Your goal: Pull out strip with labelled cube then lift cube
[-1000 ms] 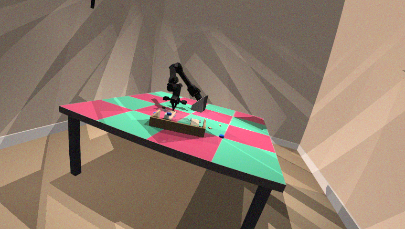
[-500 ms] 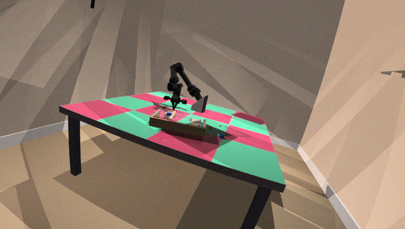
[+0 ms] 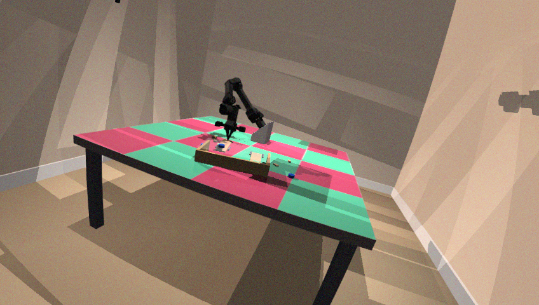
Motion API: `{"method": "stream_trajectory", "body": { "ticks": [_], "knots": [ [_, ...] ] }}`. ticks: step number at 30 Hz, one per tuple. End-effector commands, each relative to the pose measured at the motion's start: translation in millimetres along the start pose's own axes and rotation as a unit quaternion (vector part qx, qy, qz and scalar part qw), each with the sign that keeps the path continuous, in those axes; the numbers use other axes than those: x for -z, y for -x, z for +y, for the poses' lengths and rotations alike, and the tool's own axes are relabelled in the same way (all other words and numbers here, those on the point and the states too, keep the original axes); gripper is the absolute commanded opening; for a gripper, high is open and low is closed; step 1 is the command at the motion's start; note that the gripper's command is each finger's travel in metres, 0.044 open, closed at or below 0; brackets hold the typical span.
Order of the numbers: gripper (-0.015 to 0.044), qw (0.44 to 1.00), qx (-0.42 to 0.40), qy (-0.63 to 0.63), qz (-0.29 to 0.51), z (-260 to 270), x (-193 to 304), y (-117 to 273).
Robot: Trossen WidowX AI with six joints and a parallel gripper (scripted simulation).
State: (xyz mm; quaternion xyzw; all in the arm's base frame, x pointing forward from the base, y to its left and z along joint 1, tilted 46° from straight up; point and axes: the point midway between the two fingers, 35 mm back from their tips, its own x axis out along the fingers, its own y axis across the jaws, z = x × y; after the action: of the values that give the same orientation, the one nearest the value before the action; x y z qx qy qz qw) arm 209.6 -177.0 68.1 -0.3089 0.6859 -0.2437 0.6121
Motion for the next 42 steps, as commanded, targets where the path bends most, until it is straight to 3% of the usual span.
{"method": "stream_trajectory", "body": {
  "ticks": [1,15,20,24,40,42],
  "knots": [
    [0.0000,1.000,-0.004,0.004,0.019,2.8,15.5,-6.4],
    [0.0000,1.000,-0.004,0.004,0.019,3.0,35.6,-5.7],
    [0.0000,1.000,-0.006,0.003,0.015,-0.3,17.9,34.6],
    [0.0000,1.000,-0.005,0.004,0.019,-0.8,18.1,41.6],
    [0.0420,0.999,-0.006,0.037,0.017,-1.0,-49.9,43.2],
    [0.0440,0.999,-0.006,0.037,0.017,-1.1,-58.2,43.6]
  ]
}}
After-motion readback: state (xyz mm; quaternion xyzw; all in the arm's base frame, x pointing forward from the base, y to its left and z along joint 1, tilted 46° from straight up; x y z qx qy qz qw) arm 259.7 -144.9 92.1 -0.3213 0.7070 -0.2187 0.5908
